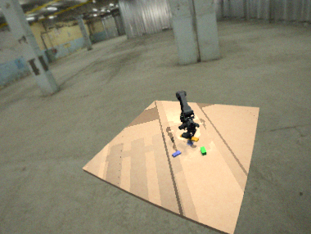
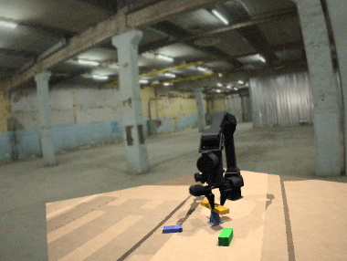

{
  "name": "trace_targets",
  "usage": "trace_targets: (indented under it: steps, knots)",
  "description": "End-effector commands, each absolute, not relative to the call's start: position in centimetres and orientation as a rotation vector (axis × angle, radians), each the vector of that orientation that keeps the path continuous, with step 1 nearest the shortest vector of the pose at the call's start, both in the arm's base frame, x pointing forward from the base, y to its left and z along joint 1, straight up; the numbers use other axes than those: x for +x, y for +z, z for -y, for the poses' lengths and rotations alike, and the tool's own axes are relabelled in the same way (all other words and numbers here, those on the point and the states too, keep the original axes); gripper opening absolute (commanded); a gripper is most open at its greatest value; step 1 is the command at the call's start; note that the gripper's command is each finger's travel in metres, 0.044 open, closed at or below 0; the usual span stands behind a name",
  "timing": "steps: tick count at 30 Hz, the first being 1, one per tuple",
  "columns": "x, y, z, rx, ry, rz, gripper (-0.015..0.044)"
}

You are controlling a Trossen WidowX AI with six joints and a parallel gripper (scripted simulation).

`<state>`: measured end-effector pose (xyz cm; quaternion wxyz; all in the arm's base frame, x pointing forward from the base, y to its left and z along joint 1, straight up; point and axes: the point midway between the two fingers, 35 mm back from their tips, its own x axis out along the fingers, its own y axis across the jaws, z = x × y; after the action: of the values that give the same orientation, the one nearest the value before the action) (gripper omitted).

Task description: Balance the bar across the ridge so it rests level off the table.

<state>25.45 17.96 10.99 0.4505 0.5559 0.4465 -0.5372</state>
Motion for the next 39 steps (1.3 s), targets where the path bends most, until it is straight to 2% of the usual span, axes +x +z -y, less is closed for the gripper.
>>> trace_targets:
  steps: [1,39]
  knots:
    - [25.42,10.86,-17.99,1.373,-1.328,-1.109,0.0000]
    - [25.40,10.54,-17.99,1.373,-1.328,-1.109,0.0000]
